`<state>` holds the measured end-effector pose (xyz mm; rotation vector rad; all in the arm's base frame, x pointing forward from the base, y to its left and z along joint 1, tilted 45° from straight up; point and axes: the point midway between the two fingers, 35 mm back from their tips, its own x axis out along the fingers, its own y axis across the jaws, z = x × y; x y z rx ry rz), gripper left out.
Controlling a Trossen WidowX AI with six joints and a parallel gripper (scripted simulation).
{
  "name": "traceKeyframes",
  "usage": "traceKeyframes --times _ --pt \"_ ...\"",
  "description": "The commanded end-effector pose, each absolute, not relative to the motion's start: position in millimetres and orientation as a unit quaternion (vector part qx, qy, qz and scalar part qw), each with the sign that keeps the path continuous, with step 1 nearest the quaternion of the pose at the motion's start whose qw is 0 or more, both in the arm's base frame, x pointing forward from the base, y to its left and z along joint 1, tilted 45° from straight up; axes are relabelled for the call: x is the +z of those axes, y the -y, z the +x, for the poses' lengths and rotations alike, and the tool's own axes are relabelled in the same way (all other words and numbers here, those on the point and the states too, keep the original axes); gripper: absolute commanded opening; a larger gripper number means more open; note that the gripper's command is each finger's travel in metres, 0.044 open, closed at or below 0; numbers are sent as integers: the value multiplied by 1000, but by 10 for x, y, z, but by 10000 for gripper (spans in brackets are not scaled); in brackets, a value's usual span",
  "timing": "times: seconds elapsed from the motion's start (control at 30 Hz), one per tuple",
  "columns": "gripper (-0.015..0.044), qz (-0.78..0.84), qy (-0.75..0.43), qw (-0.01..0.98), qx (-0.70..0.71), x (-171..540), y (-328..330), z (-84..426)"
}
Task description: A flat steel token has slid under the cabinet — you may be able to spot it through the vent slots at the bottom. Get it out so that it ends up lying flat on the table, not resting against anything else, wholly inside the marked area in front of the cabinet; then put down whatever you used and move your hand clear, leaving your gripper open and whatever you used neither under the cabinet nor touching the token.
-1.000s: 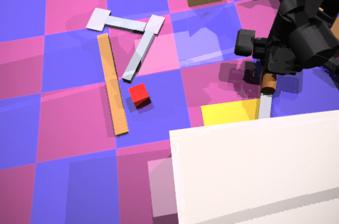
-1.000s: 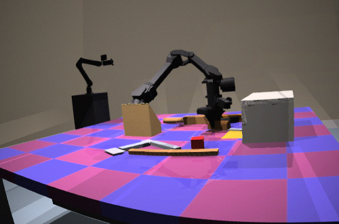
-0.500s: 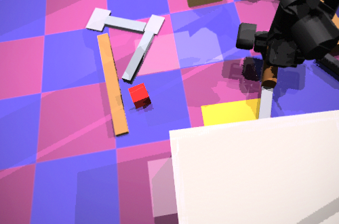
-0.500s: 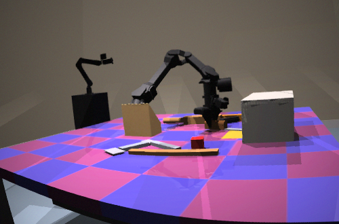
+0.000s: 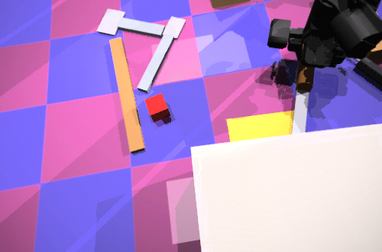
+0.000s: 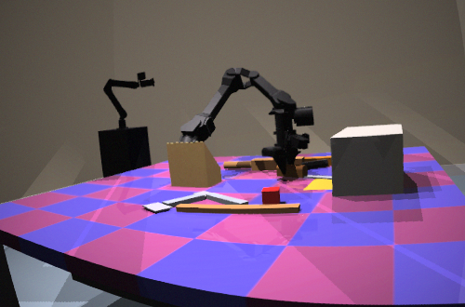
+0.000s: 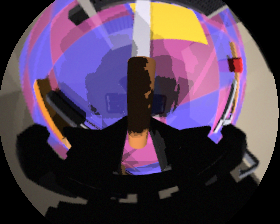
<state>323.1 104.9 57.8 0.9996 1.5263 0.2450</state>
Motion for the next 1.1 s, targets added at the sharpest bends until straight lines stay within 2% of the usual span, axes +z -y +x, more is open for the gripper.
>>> traceKeyframes --times 0.0,1.07 --pt "0 432 -661 604 105 590 -1083 3165" --pt "0 433 -662 603 105 703 -1251 2822"
